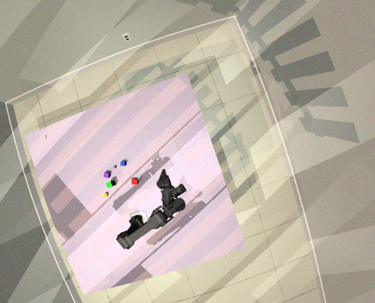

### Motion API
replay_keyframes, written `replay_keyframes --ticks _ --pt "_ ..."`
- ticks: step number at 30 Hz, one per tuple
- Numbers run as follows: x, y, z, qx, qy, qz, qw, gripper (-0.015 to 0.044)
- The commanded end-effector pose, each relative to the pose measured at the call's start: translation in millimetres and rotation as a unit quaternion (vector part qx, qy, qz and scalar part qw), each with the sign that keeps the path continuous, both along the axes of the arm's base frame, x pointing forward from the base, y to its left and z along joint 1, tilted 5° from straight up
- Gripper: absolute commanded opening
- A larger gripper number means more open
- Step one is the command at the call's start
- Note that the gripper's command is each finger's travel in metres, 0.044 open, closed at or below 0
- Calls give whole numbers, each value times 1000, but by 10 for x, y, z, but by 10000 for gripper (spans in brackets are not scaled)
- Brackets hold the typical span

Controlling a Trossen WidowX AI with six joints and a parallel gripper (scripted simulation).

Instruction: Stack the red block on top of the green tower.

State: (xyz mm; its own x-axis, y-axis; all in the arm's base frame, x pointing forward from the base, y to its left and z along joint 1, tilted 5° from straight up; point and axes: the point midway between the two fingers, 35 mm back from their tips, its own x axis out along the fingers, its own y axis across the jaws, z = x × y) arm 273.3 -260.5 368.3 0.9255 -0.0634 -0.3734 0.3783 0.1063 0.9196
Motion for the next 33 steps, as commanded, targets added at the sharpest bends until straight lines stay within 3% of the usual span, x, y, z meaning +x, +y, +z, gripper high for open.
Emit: replay_keyframes --ticks 1,17,33 --pt "147 179 -242 -15 42 25 999 440" --pt "442 1225 -1294 -129 246 198 940 440" --pt "162 2137 -2048 -286 403 408 768 440"
